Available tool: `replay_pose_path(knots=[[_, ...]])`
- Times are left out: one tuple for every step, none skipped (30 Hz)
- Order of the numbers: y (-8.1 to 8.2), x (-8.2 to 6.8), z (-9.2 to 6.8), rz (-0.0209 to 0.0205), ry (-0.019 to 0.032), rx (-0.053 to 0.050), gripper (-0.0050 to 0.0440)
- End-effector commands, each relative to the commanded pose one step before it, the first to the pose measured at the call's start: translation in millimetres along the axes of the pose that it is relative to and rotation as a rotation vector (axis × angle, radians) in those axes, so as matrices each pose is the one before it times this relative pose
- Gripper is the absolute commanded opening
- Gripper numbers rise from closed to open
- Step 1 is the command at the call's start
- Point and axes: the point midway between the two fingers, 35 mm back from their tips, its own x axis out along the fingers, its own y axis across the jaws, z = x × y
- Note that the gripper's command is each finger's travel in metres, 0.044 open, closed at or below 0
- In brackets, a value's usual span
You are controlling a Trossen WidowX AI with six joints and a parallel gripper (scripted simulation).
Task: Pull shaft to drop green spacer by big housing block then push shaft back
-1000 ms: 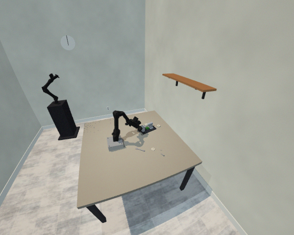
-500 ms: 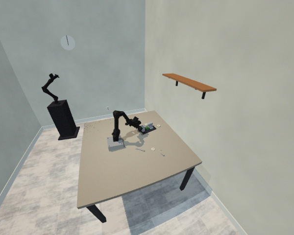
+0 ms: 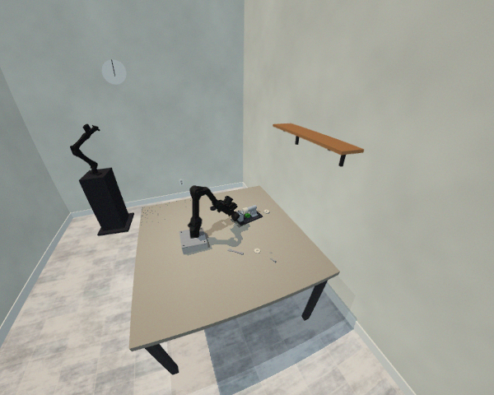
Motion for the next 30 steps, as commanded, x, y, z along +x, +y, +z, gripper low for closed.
replay_pose_path(knots=[[0.0, 0.0, 0.0, -0.00018, -0.00002, 0.0, 0.0024], [0.0, 0.0, 0.0, 0.0, 0.0, 0.0, 0.0048], [0.0, 0.0, 0.0, 0.0, 0.0, 0.0, 0.0072], [0.0, 0.0, 0.0, 0.0, 0.0, 0.0, 0.0096], [0.0, 0.0, 0.0, 0.0, 0.0, 0.0, 0.012], [0.0, 0.0, 0.0, 0.0, 0.0, 0.0, 0.0144], [0.0, 0.0, 0.0, 0.0, 0.0, 0.0, 0.0168], [0.0, 0.0, 0.0, 0.0, 0.0, 0.0, 0.0192], [0.0, 0.0, 0.0, 0.0, 0.0, 0.0, 0.0216], [0.0, 0.0, 0.0, 0.0, 0.0, 0.0, 0.024], [0.0, 0.0, 0.0, 0.0, 0.0, 0.0, 0.0264], [0.0, 0.0, 0.0, 0.0, 0.0, 0.0, 0.0288], [0.0, 0.0, 0.0, 0.0, 0.0, 0.0, 0.0312], [0.0, 0.0, 0.0, 0.0, 0.0, 0.0, 0.0312], [0.0, 0.0, 0.0, 0.0, 0.0, 0.0, 0.0312], [0.0, 0.0, 0.0, 0.0, 0.0, 0.0, 0.0336], [0.0, 0.0, 0.0, 0.0, 0.0, 0.0, 0.036], [0.0, 0.0, 0.0, 0.0, 0.0, 0.0, 0.0384], [0.0, 0.0, 0.0, 0.0, 0.0, 0.0, 0.0408], [0.0, 0.0, 0.0, 0.0, 0.0, 0.0, 0.0432], [0.06, -1.41, 0.19, -0.0002, -0.00025, 0.0, 0.044], [0.11, -2.9, 0.37, -0.00042, -0.00052, 0.0001, 0.044], [0.13, -3.9, 0.43, -0.00056, -0.00071, 0.0001, 0.044], [0.14, -5.03, 0.45, -0.00073, -0.00092, 0.0001, 0.044], [0.14, -6.33, 0.4, -0.00092, -0.00118, 0.0002, 0.044], [0.1, -7.78, 0.23, -0.00113, -0.00148, 0.0002, 0.044], [0.01, -9.07, -0.09, -0.00132, -0.00177, 0.0003, 0.044], [-0.08, -7.61, -0.38, -0.00111, -0.00152, 0.0003, 0.044], [-0.13, -6.63, -0.56, -0.00097, -0.00136, 0.0002, 0.044], [-0.15, -5.07, -0.57, -0.00075, -0.00106, 0.0002, 0.044]])
